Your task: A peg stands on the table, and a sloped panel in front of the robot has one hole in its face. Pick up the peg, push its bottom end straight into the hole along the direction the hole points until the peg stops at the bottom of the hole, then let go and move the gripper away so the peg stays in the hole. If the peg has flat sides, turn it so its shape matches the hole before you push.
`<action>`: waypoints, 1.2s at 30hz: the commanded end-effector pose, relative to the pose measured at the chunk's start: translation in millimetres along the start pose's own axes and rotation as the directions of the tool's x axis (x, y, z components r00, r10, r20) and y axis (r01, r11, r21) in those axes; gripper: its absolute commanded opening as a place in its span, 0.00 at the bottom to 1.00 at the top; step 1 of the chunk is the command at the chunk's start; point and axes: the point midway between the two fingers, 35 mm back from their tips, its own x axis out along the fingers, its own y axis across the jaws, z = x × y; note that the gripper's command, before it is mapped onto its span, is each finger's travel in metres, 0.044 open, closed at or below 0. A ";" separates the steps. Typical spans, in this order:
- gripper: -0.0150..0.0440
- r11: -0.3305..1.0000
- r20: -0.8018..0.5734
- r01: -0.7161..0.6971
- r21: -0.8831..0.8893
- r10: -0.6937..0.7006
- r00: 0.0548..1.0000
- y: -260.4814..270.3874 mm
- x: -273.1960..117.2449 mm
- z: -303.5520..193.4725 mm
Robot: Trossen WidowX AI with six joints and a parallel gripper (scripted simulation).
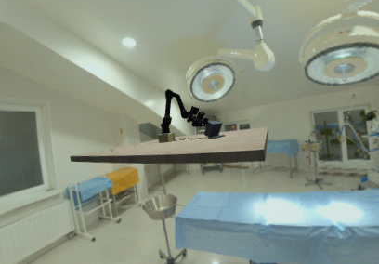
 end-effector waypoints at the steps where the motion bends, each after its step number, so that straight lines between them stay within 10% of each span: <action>1: 1.00 1.000 -0.007 0.005 -0.002 -0.005 1.000 -0.8 -5.8 -1.9; 36: 1.00 1.000 -0.013 0.002 -0.003 -0.002 1.000 4.3 -38.6 3.6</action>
